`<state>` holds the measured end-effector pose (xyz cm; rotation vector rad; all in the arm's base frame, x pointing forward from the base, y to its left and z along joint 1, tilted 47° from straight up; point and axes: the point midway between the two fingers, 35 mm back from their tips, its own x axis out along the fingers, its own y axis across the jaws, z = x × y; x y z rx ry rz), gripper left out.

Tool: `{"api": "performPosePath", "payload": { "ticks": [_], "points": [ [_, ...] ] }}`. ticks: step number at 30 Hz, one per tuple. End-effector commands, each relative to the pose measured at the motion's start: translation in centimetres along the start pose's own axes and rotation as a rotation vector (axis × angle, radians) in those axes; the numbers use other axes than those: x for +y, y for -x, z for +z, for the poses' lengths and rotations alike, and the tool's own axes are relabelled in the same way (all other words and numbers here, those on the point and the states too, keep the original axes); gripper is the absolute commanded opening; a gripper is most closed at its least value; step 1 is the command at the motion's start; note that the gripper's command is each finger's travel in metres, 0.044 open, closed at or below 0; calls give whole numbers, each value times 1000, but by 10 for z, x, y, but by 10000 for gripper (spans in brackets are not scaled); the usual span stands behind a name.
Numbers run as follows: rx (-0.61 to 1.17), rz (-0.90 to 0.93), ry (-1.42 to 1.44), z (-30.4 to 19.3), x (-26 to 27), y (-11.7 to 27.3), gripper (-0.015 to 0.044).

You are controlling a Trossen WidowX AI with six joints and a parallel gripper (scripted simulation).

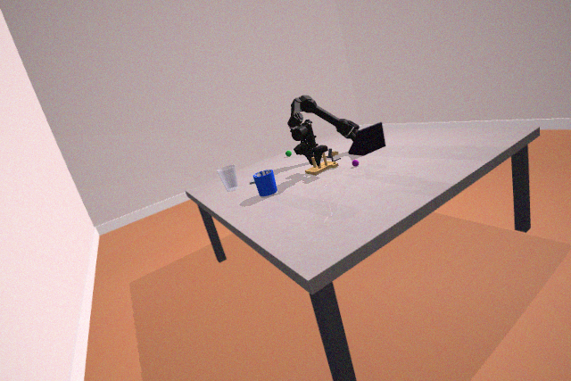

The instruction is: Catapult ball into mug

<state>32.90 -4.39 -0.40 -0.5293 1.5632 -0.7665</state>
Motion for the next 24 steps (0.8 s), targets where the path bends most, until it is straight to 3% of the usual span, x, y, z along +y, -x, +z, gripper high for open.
{"api": "performPosePath", "payload": {
  "ticks": [1,7,24],
  "points": [
    [-13,9,-1,2,2,37,6],
    [-13,6,5,1,2,46,0],
    [-13,5,7,2,3,20,0]
  ]
}}
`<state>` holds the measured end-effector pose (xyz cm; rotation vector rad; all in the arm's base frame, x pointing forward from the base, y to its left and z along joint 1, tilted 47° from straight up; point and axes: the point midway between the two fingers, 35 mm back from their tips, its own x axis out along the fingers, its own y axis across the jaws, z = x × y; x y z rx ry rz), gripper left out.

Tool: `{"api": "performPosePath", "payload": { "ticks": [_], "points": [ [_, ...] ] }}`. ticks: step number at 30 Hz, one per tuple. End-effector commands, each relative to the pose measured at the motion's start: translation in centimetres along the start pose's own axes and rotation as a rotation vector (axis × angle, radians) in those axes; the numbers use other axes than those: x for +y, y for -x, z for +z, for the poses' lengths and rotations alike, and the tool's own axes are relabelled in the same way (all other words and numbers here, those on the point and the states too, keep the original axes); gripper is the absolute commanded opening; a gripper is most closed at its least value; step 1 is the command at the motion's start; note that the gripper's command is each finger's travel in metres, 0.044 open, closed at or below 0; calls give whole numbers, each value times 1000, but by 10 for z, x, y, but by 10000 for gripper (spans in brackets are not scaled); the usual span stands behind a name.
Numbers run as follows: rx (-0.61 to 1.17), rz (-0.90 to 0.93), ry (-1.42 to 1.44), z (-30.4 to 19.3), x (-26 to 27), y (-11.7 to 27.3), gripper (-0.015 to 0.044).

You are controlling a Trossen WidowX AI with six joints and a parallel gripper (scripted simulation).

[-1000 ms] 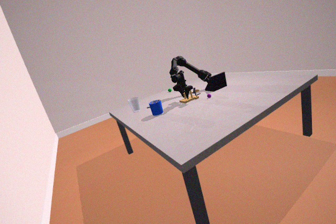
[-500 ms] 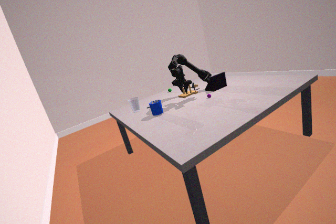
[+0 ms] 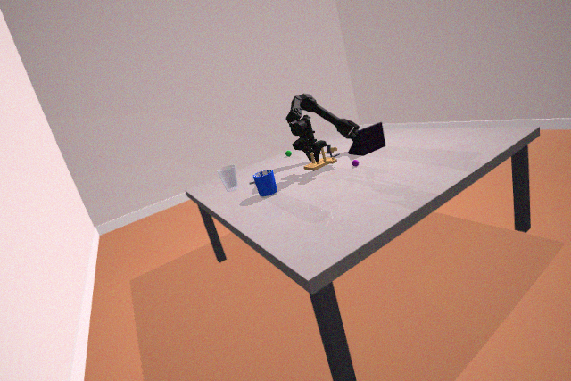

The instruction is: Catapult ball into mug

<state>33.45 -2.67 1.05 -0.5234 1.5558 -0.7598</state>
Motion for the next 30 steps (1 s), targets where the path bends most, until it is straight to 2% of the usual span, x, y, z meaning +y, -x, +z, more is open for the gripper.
{"api": "performPosePath", "payload": {
  "ticks": [1,15,21,30],
  "points": [
    [-5,-2,11,-1,1,-5,0],
    [-5,-5,13,-2,1,-27,0],
    [0,-2,2,-1,0,-24,0],
    [0,-2,2,-1,0,-24,236]
  ]
}}
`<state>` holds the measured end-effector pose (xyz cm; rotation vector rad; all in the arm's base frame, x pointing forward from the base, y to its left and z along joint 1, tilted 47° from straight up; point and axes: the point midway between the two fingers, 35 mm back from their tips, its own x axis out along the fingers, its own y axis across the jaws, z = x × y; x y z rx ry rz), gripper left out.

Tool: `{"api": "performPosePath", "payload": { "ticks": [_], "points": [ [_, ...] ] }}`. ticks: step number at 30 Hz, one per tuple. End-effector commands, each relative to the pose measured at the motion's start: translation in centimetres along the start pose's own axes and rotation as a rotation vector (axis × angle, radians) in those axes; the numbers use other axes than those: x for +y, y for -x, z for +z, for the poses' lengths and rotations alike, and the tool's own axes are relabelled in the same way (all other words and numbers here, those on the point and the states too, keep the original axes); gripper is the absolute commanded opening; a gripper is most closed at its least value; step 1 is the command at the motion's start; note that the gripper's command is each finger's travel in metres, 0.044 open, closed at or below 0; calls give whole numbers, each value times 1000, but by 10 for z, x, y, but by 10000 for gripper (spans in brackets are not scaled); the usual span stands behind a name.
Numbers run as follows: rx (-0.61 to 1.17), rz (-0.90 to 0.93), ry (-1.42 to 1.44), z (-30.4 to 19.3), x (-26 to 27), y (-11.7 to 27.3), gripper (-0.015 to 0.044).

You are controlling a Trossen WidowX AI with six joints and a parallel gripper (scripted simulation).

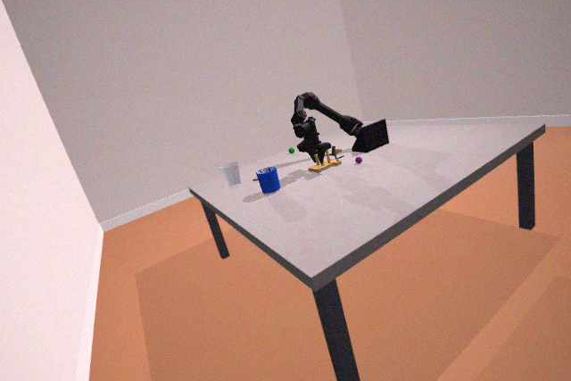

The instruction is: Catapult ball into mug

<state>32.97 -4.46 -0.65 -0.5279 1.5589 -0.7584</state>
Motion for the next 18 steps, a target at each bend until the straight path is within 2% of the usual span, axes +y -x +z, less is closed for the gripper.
{"api": "performPosePath", "payload": {
  "ticks": [1,6,8,14,17,18],
  "points": [
    [-2,0,-3,1,0,1,263],
    [-2,0,-2,1,0,3,394],
    [-2,3,-1,3,1,21,440],
    [2,3,2,-1,1,98,440],
    [2,3,2,-1,1,100,440],
    [-8,2,8,1,2,89,440]
  ]
}}
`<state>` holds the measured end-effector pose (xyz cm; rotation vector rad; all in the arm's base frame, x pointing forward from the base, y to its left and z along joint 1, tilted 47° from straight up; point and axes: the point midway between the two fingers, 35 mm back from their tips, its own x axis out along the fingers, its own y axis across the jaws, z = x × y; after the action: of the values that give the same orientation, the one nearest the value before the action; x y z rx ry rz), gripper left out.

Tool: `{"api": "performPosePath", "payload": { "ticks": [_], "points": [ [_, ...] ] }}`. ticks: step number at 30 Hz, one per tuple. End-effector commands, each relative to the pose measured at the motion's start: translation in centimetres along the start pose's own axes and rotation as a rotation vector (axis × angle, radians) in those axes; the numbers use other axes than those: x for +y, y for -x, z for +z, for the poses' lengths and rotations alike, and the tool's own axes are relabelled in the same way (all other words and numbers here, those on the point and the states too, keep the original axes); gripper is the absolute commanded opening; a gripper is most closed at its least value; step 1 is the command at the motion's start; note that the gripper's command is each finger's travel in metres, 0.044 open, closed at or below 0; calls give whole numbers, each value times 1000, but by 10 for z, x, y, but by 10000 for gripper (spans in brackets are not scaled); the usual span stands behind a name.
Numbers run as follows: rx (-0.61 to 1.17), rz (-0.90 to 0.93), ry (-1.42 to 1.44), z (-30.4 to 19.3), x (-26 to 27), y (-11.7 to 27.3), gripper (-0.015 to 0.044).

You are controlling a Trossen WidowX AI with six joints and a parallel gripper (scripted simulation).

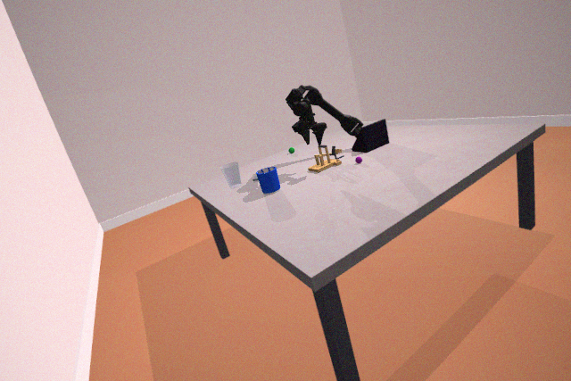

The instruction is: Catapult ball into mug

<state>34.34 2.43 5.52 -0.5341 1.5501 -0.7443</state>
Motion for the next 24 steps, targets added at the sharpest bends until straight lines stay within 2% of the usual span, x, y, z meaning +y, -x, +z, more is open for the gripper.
{"api": "performPosePath", "payload": {
  "ticks": [1,7,12,24],
  "points": [
    [6,-2,0,0,-1,-4,440],
    [8,-5,0,-3,-2,2,440],
    [8,-6,-1,-3,-2,-41,440],
    [8,-6,-1,-3,-2,-55,440]
  ]
}}
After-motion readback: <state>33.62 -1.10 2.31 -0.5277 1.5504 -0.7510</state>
